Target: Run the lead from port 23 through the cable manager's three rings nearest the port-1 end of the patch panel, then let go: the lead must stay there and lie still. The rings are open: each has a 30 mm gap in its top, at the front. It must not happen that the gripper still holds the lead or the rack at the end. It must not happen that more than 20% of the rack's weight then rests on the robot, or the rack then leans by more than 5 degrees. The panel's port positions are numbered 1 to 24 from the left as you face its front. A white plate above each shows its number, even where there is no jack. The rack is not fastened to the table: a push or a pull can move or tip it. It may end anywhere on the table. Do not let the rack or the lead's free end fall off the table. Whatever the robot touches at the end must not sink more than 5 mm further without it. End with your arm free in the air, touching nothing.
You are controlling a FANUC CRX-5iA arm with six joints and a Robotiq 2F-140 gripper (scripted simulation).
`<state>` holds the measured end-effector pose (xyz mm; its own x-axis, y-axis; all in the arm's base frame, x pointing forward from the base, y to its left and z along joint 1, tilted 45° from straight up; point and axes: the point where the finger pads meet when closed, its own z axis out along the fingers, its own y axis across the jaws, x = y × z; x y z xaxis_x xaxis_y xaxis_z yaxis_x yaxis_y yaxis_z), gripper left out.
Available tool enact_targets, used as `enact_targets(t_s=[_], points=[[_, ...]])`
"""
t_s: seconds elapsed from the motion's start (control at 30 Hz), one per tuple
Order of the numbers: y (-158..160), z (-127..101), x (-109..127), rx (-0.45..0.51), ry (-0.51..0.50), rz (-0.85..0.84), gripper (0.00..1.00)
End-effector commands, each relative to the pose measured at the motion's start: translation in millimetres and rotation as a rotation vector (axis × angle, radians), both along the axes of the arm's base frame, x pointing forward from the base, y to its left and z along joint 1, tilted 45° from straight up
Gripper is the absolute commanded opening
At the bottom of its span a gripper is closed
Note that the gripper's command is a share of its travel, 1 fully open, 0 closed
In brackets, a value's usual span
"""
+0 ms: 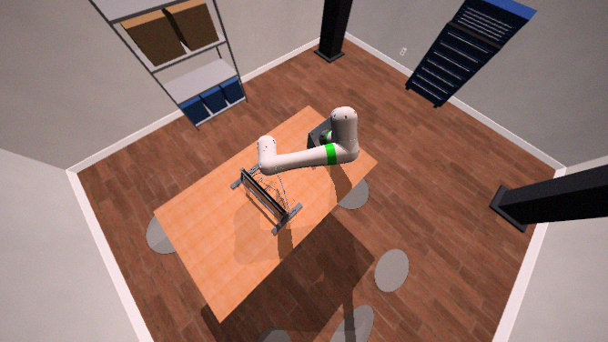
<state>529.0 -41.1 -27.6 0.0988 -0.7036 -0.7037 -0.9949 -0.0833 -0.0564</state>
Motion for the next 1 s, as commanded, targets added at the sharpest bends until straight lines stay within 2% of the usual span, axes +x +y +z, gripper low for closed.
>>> enact_targets(t_s=[0.0,0.63,0.7,0.83,0.97], points=[[-1.0,3.6,-2.6,0.004,0.005,0.004,0.0],[-8.4,11.2,-1.6,0.004,0.005,0.004,0.0],[-6.7,13.0,12.0,0.004,0.008,0.0,0.0],[1.8,19.5,57.8,0.004,0.021,-0.012,0.0],[3.2,20.3,63.5,0.004,0.022,-0.013,0.0]])
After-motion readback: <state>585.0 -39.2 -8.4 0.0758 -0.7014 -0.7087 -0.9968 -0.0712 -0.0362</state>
